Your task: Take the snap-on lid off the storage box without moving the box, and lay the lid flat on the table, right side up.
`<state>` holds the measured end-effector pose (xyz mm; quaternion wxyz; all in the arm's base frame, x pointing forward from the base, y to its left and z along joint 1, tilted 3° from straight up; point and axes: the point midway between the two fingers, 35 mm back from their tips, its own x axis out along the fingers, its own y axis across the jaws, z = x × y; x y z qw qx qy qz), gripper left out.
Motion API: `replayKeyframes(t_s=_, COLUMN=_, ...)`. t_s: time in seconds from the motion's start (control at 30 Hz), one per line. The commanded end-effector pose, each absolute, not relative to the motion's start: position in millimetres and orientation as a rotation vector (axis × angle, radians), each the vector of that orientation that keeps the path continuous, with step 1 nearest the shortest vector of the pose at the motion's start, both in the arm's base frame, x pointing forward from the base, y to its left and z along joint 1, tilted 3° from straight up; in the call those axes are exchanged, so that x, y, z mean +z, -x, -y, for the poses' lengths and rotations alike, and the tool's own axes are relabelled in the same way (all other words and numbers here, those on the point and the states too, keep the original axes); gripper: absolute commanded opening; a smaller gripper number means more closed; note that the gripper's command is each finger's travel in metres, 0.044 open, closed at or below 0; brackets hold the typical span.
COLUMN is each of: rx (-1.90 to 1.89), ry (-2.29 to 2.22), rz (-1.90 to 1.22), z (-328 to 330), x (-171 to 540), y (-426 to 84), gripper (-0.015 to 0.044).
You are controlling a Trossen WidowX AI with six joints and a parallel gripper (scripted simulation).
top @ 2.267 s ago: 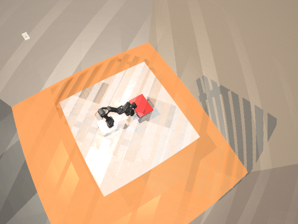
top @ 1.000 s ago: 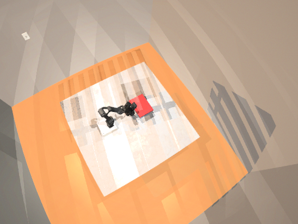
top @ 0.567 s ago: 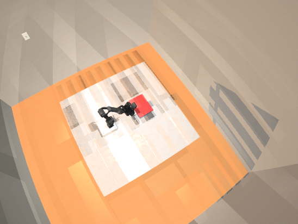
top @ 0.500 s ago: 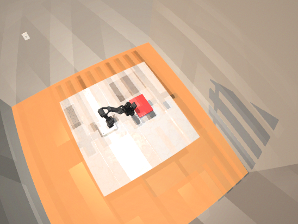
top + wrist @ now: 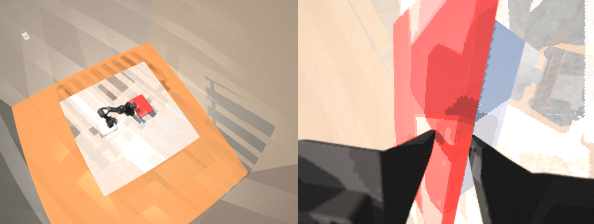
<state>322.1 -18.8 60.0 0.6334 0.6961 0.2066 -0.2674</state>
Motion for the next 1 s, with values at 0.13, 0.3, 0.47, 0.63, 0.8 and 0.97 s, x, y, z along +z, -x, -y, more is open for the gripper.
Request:
replayKeyframes(t_s=0.13, rx=-0.606, ry=-1.592, rz=-0.468, z=19.0, x=64.1, y=-321.8, gripper=0.0000)
replayKeyframes(t_s=0.3, rx=-0.606, ry=-1.592, rz=-0.468, z=19.0, x=65.1, y=-321.7, gripper=0.0000)
replayKeyframes(t_s=0.47, rx=-0.606, ry=-1.592, rz=-0.468, z=19.0, x=66.1, y=-321.6, gripper=0.0000)
replayKeyframes(t_s=0.63, rx=-0.606, ry=-1.592, rz=-0.468, z=19.1, x=67.1, y=-321.6, gripper=0.0000)
replayKeyframes(t_s=0.8, rx=-0.606, ry=-1.592, rz=-0.468, z=19.1, x=68.1, y=-321.5, gripper=0.0000)
replayKeyframes(t_s=0.97, rx=-0.606, ry=-1.592, rz=-0.468, z=19.2, x=69.1, y=-321.7, gripper=0.0000)
